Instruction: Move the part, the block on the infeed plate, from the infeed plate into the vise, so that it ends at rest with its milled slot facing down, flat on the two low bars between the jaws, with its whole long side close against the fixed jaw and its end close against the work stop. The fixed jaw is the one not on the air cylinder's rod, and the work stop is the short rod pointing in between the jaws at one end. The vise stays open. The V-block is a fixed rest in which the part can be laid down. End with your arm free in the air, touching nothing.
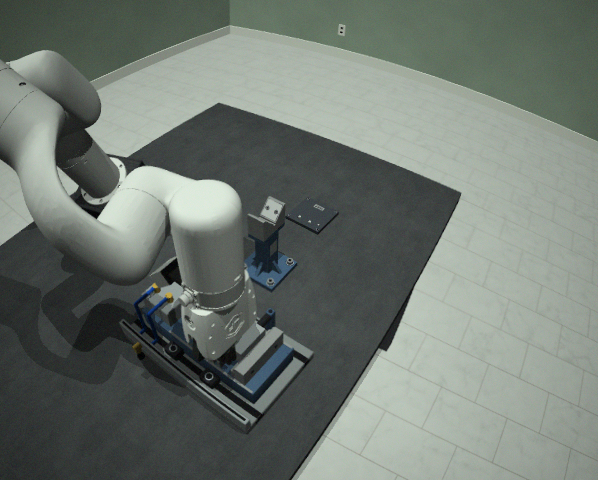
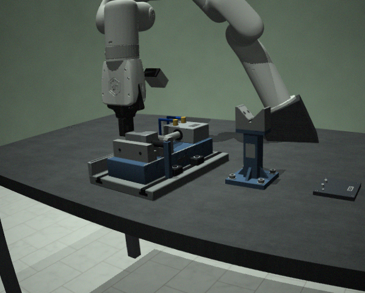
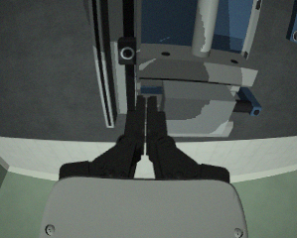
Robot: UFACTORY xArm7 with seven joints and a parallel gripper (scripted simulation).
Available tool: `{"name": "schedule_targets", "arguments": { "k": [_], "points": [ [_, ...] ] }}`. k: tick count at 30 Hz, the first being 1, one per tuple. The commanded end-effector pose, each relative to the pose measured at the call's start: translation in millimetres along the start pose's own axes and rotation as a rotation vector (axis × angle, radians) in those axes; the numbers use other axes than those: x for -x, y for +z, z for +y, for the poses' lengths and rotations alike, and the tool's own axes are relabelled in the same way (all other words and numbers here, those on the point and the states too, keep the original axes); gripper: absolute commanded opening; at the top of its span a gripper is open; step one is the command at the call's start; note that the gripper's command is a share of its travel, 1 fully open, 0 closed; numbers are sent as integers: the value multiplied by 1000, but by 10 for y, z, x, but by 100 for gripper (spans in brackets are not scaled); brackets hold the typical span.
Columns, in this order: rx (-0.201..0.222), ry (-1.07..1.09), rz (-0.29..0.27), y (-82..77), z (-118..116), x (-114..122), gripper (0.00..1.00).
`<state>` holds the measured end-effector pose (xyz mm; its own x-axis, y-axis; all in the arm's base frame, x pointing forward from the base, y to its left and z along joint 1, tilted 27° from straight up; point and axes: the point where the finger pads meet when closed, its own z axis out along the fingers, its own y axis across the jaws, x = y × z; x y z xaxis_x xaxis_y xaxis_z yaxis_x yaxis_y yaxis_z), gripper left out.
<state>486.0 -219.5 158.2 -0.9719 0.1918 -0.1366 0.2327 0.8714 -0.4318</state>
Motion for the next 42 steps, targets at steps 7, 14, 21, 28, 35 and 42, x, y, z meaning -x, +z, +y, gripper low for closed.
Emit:
{"name": "schedule_targets", "arguments": {
  "k": [7, 14, 21, 28, 35, 42],
  "points": [
    [10, -13, -7, -23, 92, 10, 0],
    [10, -13, -7, -23, 92, 10, 0],
    [10, -13, -7, -23, 92, 10, 0],
    [10, -13, -7, -23, 89, 10, 0],
    [10, -13, -7, -22, 27, 11, 0],
    [10, -13, -7, -21, -82, 13, 0]
  ]
}}
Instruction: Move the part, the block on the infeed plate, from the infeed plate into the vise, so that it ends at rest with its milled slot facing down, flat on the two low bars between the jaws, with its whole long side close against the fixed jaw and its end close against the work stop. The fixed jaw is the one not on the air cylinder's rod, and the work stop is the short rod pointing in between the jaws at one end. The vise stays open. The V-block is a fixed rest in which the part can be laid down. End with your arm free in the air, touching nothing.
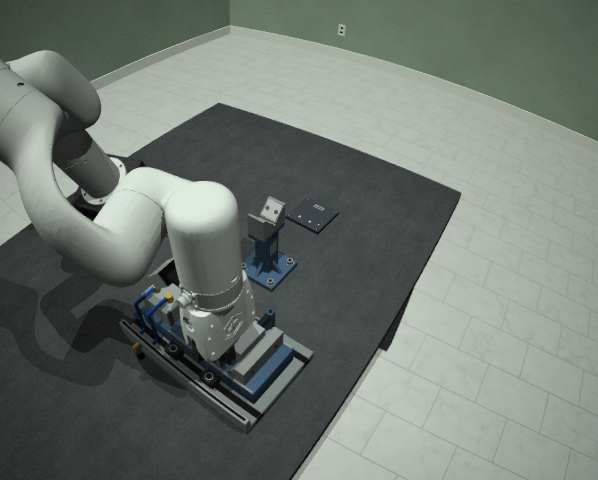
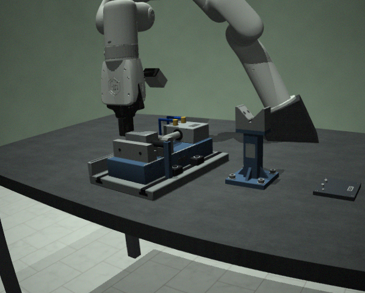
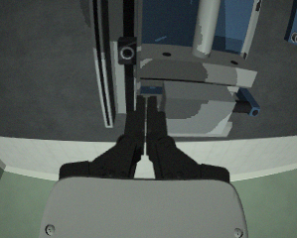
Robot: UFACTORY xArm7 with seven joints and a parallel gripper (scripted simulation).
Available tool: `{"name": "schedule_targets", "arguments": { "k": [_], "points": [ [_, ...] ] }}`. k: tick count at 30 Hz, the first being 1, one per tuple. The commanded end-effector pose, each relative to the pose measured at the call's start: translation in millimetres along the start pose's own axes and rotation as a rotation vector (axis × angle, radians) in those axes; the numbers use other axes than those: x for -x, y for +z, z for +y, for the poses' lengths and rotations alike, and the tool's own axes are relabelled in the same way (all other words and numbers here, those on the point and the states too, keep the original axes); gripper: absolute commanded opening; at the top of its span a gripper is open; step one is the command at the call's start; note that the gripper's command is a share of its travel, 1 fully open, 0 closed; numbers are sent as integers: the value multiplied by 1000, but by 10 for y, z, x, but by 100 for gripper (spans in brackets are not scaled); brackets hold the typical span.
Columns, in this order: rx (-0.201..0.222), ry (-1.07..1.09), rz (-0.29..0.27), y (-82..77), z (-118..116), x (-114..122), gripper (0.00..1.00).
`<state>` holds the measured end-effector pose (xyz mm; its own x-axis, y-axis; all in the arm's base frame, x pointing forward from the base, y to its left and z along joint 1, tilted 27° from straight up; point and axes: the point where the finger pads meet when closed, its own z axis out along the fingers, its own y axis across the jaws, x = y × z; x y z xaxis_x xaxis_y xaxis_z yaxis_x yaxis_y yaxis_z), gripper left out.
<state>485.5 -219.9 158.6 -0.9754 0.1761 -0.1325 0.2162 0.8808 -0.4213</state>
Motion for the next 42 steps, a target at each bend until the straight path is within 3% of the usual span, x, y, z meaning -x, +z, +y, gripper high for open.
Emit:
{"name": "schedule_targets", "arguments": {
  "k": [1, 10, 25, 35, 42],
  "points": [
    [-4, 3, -4, -21, -75, 15, 0],
    [-4, 3, -4, -21, -199, 14, 0],
    [-4, 3, -4, -46, -210, 14, 0],
    [-4, 3, -4, -165, -210, 14, 0],
    [-4, 3, -4, -333, -209, 13, 0]
  ]
}}
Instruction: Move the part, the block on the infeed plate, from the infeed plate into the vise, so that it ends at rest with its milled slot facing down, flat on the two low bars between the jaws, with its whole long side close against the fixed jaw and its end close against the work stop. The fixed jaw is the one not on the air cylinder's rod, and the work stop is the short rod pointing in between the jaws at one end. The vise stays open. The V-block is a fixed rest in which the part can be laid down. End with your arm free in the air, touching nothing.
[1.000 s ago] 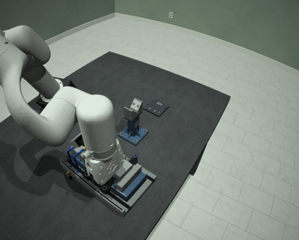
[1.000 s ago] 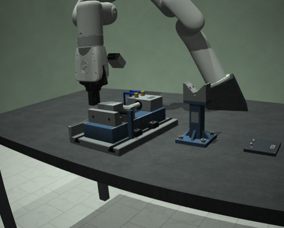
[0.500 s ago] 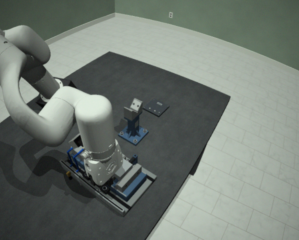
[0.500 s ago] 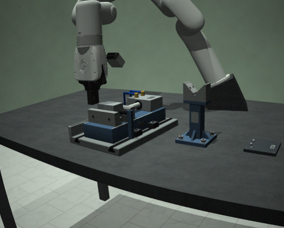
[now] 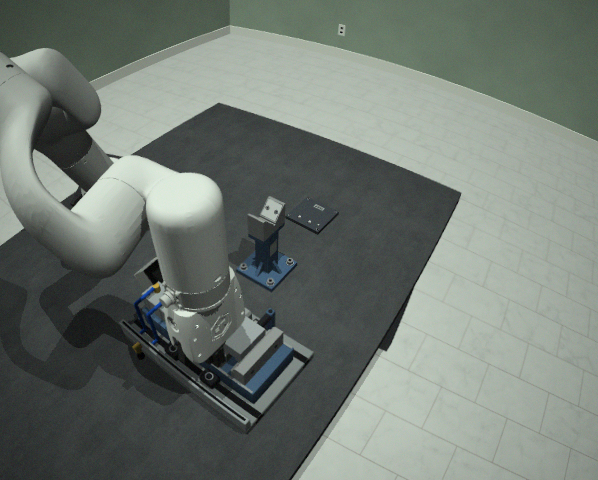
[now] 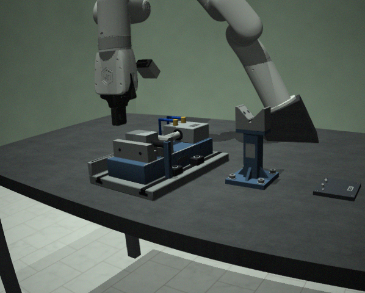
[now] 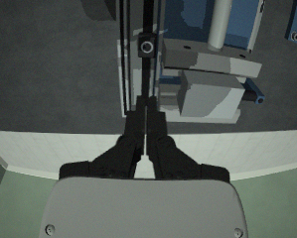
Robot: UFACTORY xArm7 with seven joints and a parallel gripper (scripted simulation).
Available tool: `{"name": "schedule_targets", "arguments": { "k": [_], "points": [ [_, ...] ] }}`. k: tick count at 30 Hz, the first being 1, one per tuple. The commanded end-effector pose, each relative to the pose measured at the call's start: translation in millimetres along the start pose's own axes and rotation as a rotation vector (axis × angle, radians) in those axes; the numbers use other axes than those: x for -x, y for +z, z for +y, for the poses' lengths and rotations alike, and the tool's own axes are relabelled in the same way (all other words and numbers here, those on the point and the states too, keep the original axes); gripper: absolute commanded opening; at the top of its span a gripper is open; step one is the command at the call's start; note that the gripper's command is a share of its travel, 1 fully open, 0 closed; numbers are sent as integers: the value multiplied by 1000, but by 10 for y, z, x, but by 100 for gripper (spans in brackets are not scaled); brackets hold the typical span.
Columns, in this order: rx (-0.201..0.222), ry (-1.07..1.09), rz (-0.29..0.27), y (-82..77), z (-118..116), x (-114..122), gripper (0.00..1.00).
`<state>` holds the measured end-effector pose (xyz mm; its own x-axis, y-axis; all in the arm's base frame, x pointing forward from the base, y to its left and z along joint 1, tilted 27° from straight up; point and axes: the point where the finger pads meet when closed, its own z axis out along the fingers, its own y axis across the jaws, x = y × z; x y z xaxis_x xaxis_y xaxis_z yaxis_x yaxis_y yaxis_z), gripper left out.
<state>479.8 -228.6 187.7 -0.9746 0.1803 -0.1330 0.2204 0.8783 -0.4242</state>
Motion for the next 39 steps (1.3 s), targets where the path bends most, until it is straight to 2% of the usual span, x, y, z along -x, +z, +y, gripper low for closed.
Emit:
{"name": "schedule_targets", "arguments": {
  "k": [1, 8, 17, 39],
  "points": [
    [0, -1, -5, -133, 2, 15, 0],
    [0, -1, -5, -298, 2, 14, 0],
    [0, -1, -5, -396, 2, 14, 0],
    [0, -1, -5, -416, 2, 14, 0]
  ]
}}
